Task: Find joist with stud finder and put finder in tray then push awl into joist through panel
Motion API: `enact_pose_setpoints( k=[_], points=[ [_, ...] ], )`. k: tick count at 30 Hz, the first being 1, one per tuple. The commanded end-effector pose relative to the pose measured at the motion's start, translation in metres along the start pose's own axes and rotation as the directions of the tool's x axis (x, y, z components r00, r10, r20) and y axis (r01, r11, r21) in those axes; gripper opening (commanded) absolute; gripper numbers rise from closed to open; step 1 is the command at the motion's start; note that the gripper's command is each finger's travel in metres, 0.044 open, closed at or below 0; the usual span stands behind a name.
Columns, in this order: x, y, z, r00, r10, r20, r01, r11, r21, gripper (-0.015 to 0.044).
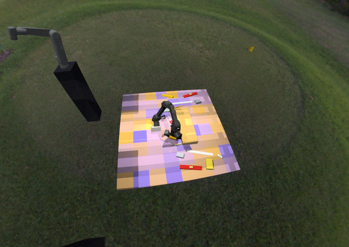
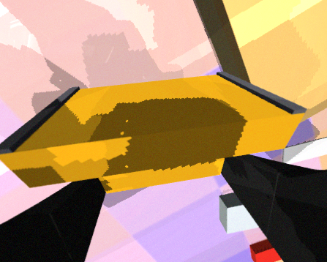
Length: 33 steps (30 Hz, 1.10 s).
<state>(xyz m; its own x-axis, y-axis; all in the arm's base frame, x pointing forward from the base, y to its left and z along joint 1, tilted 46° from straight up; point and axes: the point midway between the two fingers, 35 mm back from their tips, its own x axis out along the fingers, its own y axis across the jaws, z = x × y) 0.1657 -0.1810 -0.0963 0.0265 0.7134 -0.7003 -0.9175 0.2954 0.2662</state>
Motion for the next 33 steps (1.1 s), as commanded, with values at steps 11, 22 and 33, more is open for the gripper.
enact_pose_setpoints(
  k=[11,22,33],
  points=[
    [0.0013,0.0008,0.0031,0.997,0.004,-0.083,-0.003,1.0,0.007,0.0],
    [0.0025,0.0008,0.0056,0.986,0.007,-0.165,-0.006,1.0,0.008,0.0],
    [0.0031,0.0006,0.0077,0.972,0.005,-0.236,-0.003,1.0,0.009,0.0]
  ],
)
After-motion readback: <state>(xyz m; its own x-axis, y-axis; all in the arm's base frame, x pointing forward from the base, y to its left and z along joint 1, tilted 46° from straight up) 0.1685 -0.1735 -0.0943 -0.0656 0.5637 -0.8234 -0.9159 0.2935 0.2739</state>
